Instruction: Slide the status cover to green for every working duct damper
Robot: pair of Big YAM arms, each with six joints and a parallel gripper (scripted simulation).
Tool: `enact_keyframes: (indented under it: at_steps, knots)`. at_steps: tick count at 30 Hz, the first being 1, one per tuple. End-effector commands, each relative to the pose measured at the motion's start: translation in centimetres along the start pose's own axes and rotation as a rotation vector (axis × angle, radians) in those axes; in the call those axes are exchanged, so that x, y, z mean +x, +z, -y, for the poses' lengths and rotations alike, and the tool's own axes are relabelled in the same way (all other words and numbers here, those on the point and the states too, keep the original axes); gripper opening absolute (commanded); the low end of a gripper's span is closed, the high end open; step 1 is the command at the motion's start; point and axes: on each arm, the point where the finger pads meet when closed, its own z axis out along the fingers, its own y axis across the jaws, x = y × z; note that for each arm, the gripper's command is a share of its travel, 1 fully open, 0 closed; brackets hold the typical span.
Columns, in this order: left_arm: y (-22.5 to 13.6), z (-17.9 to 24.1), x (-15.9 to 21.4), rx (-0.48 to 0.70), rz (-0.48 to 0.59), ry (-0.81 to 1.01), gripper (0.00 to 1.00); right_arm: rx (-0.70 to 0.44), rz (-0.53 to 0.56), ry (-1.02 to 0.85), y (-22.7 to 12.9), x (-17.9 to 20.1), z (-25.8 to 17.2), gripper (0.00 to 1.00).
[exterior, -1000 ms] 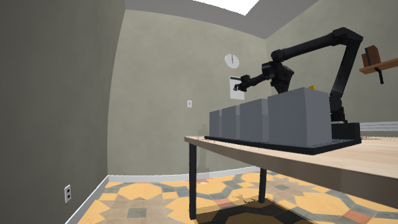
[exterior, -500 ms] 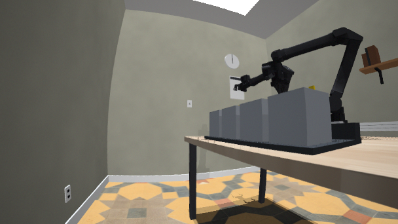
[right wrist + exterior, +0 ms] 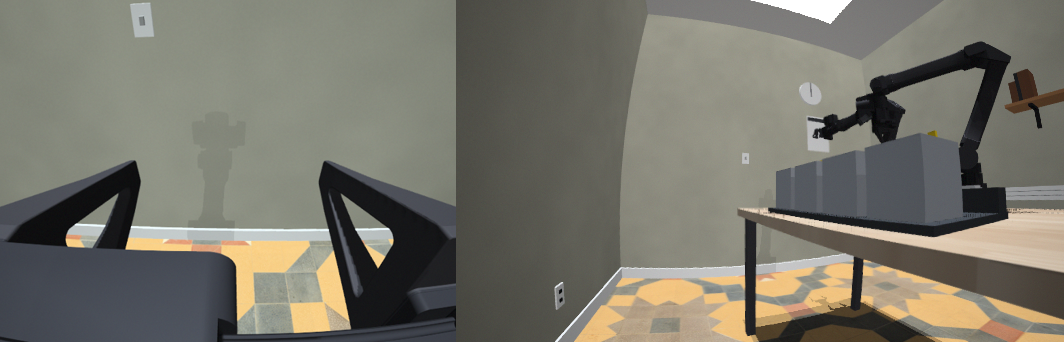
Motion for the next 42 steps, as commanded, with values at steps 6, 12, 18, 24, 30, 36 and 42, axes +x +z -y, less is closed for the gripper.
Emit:
enact_keyframes:
  at_steps: [6, 12, 18, 24, 30, 36, 42]
  knots:
    - [-0.40, 0.56, -0.38, 0.005, 0.010, 0.272, 0.00, 0.007, 0.049, 0.010, -0.77, -2.09, 0.56, 1.00]
    - [-0.40, 0.57, -0.37, 0.004, 0.010, 0.442, 0.00, 0.007, 0.049, 0.010, -0.77, -2.09, 0.56, 1.00]
    - [-0.40, 0.58, -0.36, 0.003, 0.010, 0.600, 0.00, 0.007, 0.049, 0.010, -0.77, -2.09, 0.56, 1.00]
    - [-0.39, 0.59, -0.36, 0.003, 0.011, 0.704, 0.00, 0.007, 0.049, 0.010, -0.77, -2.09, 0.56, 1.00]
    - [-0.39, 0.60, -0.34, 0.002, 0.011, 0.899, 0.00, 0.007, 0.049, 0.010, -0.77, -2.09, 0.56, 1.00]
    - [-0.39, 0.62, -0.33, 0.001, 0.011, 1.057, 0.00, 0.007, 0.049, 0.010, -0.77, -2.09, 0.56, 1.00]
    - [-0.39, 0.61, -0.33, 0.001, 0.011, 1.124, 0.00, 0.007, 0.049, 0.010, -0.77, -2.09, 0.56, 1.00]
